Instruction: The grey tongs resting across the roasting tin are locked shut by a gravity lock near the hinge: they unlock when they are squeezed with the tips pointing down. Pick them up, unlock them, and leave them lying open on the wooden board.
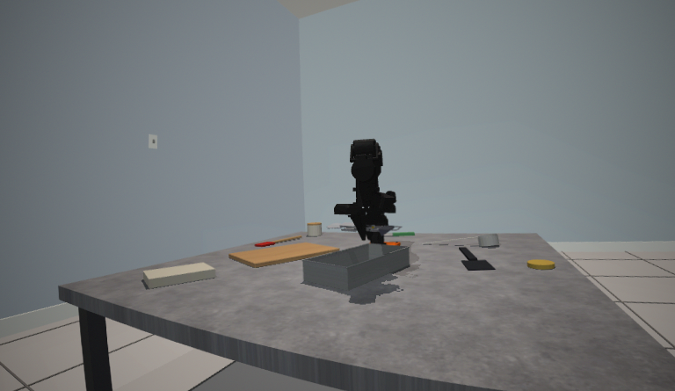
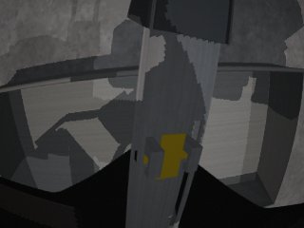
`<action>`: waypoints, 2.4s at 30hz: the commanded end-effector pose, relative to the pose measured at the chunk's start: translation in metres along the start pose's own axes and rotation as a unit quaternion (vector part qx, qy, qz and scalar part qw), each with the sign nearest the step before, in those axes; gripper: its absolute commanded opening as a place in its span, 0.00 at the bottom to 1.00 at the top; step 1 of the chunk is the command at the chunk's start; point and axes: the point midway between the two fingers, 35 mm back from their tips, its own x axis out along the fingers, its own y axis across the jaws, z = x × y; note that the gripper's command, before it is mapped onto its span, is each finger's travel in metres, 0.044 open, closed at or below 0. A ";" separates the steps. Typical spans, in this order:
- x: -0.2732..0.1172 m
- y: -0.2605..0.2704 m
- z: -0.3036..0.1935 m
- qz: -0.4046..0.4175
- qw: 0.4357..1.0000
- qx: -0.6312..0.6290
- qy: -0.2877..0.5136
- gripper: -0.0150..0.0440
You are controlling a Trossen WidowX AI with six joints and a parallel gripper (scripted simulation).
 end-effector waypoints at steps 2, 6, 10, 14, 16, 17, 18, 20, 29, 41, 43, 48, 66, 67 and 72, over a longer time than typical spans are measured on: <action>-0.001 0.000 0.000 0.023 1.000 0.018 0.002 0.00; -0.001 0.000 0.000 0.025 0.999 0.020 0.003 0.00; 0.000 0.000 -0.002 0.024 1.000 0.017 0.005 0.00; -0.003 -0.008 -0.013 0.023 0.999 0.038 0.006 0.00; -0.006 -0.014 -0.022 0.023 0.998 0.054 0.005 0.00; -0.007 -0.018 -0.028 0.022 0.998 0.064 0.004 0.00; -0.009 -0.022 -0.034 0.022 0.997 0.075 0.004 0.00; -0.012 -0.029 -0.046 0.021 0.995 0.097 0.005 0.00; -0.026 -0.055 -0.104 0.015 0.982 0.186 0.008 0.00; -0.047 -0.077 -0.184 0.008 0.952 0.307 0.012 0.00; -0.051 -0.079 -0.198 0.007 0.945 0.326 0.013 0.00; -0.058 -0.081 -0.227 0.004 0.930 0.368 0.015 0.00; -0.061 -0.075 -0.301 0.004 0.879 0.476 0.019 0.00; -0.061 -0.074 -0.307 0.004 0.874 0.486 0.020 0.00; -0.062 -0.067 -0.340 0.003 0.845 0.535 0.023 0.00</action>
